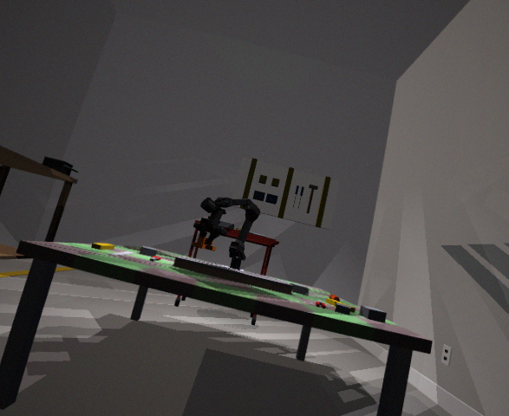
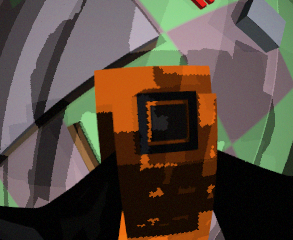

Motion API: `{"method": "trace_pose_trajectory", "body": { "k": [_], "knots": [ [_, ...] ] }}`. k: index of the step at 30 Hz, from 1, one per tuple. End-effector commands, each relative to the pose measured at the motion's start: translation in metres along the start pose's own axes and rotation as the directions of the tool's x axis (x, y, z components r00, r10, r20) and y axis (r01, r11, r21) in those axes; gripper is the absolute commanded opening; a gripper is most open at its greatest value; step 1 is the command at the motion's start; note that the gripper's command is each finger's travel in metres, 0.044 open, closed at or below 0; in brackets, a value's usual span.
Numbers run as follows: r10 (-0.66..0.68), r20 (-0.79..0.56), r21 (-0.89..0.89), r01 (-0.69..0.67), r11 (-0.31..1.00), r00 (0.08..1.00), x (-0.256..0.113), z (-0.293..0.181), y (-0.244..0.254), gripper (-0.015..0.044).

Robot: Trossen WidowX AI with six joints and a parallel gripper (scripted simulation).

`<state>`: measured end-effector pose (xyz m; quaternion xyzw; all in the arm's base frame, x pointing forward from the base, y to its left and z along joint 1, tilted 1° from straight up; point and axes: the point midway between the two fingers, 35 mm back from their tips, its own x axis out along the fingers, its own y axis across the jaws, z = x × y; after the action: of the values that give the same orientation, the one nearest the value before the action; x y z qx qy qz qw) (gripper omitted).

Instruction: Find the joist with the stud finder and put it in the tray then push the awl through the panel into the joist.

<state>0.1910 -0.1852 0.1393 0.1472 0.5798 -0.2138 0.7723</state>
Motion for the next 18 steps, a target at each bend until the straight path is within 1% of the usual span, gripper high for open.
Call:
{"method": "trace_pose_trajectory", "body": {
  "k": [1,18],
  "knots": [
    [0.0,0.002,-0.008,0.0,1.0,1.0,-0.005,0.005,0.001,0.0],
    [0.058,-0.001,-0.21,-0.057,0.976,0.998,-0.003,0.074,0.022,0.0]
  ]
}}
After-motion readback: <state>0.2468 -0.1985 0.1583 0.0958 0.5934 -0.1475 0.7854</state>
